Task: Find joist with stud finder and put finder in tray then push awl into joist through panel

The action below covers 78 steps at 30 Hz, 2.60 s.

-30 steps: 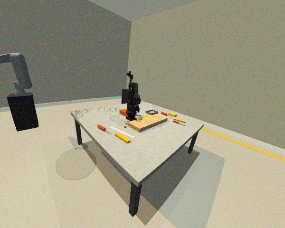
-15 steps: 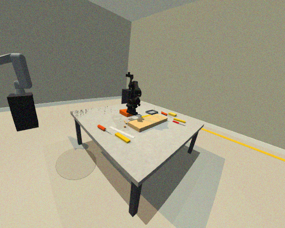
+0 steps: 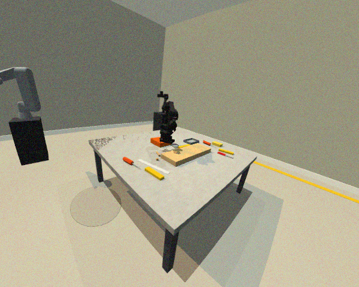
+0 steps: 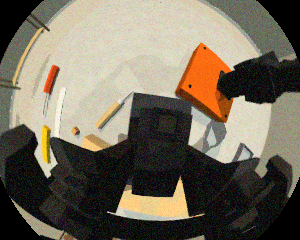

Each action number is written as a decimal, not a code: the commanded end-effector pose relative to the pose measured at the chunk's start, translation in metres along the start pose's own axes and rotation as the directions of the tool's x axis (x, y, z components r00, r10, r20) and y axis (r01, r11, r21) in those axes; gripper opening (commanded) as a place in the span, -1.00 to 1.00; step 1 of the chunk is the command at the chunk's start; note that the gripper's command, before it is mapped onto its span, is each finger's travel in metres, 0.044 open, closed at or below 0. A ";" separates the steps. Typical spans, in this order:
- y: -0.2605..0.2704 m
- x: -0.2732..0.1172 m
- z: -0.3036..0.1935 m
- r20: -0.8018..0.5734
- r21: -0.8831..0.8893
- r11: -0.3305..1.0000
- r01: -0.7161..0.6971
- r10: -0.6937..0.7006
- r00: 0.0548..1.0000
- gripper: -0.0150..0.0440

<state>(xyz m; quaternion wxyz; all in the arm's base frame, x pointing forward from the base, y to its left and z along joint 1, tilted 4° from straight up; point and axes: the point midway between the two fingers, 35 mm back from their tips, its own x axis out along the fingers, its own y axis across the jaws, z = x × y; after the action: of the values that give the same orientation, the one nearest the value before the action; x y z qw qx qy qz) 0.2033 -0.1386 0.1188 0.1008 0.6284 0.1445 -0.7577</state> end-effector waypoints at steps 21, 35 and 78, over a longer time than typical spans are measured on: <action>0.037 -0.017 -0.039 -0.158 -0.723 0.674 -0.152 0.053 0.986 -0.49; 0.057 -0.027 -0.060 -0.242 -0.935 0.248 -0.254 0.080 0.967 -0.49; 0.117 -0.059 -0.117 -0.476 -0.343 -0.939 -0.016 0.159 0.865 -0.49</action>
<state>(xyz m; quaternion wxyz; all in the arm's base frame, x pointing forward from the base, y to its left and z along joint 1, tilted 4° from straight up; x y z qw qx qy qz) 0.3547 -0.2053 0.1392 0.8026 0.0611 0.5932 -0.0155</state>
